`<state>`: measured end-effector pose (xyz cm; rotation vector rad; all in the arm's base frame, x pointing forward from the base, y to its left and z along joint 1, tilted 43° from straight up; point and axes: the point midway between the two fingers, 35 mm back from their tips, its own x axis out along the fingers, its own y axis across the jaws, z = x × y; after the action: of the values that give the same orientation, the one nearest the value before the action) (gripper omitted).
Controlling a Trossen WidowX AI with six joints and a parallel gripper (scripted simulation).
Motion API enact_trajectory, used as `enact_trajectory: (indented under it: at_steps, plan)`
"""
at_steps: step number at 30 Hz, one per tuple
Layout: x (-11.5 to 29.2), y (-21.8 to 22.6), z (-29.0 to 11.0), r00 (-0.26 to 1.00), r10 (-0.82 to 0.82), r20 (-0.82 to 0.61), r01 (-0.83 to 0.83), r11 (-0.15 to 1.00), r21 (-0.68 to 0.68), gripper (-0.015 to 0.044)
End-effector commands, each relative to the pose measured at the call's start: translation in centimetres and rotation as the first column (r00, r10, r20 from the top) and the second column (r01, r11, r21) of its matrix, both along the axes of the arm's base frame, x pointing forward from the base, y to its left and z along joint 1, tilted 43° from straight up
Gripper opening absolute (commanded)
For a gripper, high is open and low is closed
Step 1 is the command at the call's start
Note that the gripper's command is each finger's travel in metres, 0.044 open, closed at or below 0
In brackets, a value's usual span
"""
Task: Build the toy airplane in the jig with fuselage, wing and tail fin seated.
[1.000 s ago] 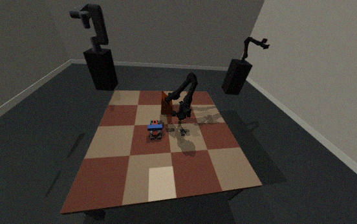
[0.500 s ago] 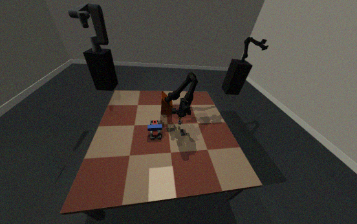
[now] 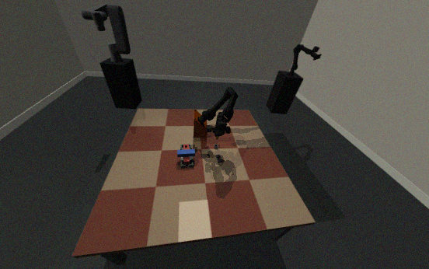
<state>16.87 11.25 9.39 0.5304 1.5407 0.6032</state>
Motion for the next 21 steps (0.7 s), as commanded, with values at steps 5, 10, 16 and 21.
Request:
enact_trajectory:
  at_steps: [5, 10, 16, 21]
  plan:
    - [-0.3, -1.6, 2.4, 1.000, -0.006, 0.011, 0.006, 1.000, 0.022, 0.0000]
    - [-0.4, -1.8, 2.8, 1.000, -0.008, 0.012, 0.007, 1.000, 0.025, 0.0000]
    - [0.7, -2.6, 1.9, 1.000, -0.005, 0.018, 0.005, 1.000, 0.018, 0.0000]
    - [1.7, -3.3, 1.1, 1.000, -0.011, 0.014, 0.011, 1.000, 0.016, 0.0000]
